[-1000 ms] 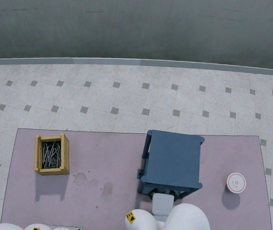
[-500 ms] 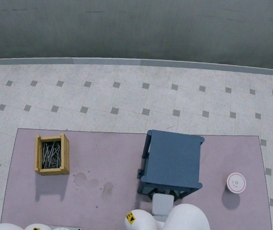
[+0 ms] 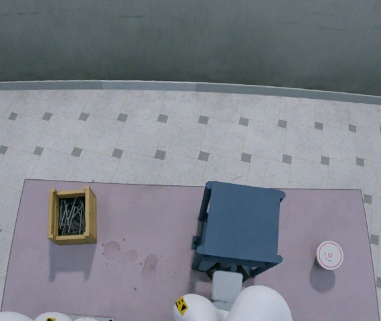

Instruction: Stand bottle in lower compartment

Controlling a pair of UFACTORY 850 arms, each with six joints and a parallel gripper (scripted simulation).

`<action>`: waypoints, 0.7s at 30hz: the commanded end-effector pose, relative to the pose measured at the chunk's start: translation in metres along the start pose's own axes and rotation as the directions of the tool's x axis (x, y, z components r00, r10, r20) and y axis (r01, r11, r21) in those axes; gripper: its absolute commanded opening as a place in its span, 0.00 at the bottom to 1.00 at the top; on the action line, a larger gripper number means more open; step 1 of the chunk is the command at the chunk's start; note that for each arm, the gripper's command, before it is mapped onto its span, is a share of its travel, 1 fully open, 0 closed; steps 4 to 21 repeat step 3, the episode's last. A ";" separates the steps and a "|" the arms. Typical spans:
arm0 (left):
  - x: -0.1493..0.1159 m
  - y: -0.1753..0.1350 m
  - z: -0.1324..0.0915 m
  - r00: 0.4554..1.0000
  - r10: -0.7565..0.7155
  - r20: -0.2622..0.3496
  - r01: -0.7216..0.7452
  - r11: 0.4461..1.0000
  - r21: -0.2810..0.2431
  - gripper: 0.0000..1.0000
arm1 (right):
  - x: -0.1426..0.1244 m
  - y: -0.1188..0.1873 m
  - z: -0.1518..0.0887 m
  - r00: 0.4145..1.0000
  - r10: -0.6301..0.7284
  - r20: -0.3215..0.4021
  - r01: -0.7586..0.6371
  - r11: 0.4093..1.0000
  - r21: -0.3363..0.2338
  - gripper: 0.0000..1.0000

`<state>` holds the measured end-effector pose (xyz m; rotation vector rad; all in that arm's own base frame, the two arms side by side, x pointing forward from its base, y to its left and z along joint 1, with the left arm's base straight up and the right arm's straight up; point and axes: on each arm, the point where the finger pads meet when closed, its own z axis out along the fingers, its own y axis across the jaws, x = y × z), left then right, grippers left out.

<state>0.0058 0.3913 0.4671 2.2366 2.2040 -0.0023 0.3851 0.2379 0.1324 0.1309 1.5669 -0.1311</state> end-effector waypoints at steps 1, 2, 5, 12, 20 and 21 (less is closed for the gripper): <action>0.000 0.000 -0.001 1.000 0.000 -0.002 0.000 1.000 0.000 1.00 | 0.000 0.000 0.000 1.000 0.001 0.001 -0.001 1.000 0.000 0.69; 0.000 0.000 -0.001 1.000 0.000 -0.002 0.000 1.000 0.000 1.00 | 0.000 0.000 0.000 1.000 0.001 0.001 -0.001 1.000 0.000 0.69; 0.000 0.000 -0.001 1.000 0.000 -0.002 0.000 1.000 0.000 1.00 | 0.000 0.000 0.000 1.000 0.001 0.001 -0.001 1.000 0.000 0.69; 0.000 0.000 -0.001 1.000 0.000 -0.002 0.000 1.000 0.000 1.00 | 0.000 0.000 0.000 1.000 0.001 0.001 -0.001 1.000 0.000 0.69; 0.000 0.000 -0.001 1.000 0.000 -0.002 0.000 1.000 0.000 1.00 | 0.000 0.000 0.000 1.000 0.001 0.001 -0.001 1.000 0.000 0.69; 0.000 0.000 -0.001 1.000 0.000 -0.002 0.000 1.000 0.000 1.00 | 0.000 0.000 0.000 1.000 0.001 0.001 -0.001 1.000 0.000 0.69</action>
